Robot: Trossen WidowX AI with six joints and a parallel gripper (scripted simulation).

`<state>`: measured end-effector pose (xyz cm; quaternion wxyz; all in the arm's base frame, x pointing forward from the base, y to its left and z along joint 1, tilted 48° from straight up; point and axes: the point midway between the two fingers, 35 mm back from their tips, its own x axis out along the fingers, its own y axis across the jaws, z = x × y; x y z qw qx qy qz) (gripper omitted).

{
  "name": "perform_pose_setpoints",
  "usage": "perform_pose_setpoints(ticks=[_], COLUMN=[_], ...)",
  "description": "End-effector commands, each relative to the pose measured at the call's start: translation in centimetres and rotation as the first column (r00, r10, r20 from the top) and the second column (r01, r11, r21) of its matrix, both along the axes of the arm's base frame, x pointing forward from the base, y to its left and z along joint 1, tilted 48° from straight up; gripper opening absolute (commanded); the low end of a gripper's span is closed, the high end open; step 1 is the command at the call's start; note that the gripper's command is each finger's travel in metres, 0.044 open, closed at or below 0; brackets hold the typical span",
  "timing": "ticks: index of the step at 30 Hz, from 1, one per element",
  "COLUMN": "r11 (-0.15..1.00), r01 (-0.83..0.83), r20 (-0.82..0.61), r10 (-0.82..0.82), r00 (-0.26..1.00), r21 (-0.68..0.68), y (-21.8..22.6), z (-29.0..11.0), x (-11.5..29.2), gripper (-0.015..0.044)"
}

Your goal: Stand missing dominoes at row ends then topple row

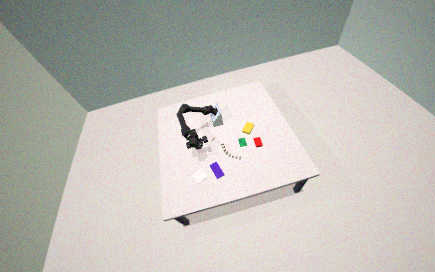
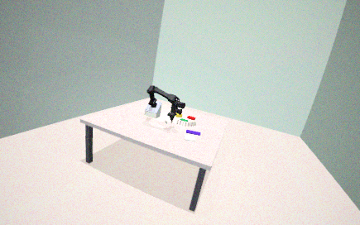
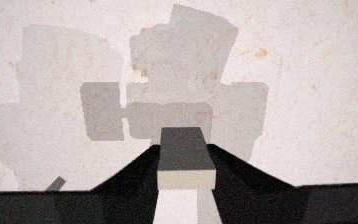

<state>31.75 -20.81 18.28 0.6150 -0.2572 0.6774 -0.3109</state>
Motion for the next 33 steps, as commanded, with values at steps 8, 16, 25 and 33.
perform_pose_setpoints(ticks=[8,16,25,33], r11=[1.0,1.0,1.0,1.0], r01=[0.005,-0.004,0.0,-0.001], r20=[0.012,0.013,0.002,0.002], r10=[-0.004,0.004,0.0,0.001], r00=[1.0,1.0,1.0,1.0], r21=[-0.02,0.012,-0.003,-0.003], y=[4.2,10.5,18.8,18.6], z=[4.5,-2.7,-11.6,-12.1], x=[0.0,1.5,-1.2,-1.2], gripper=[0.0107,0.0107,0.0107,0.0107])
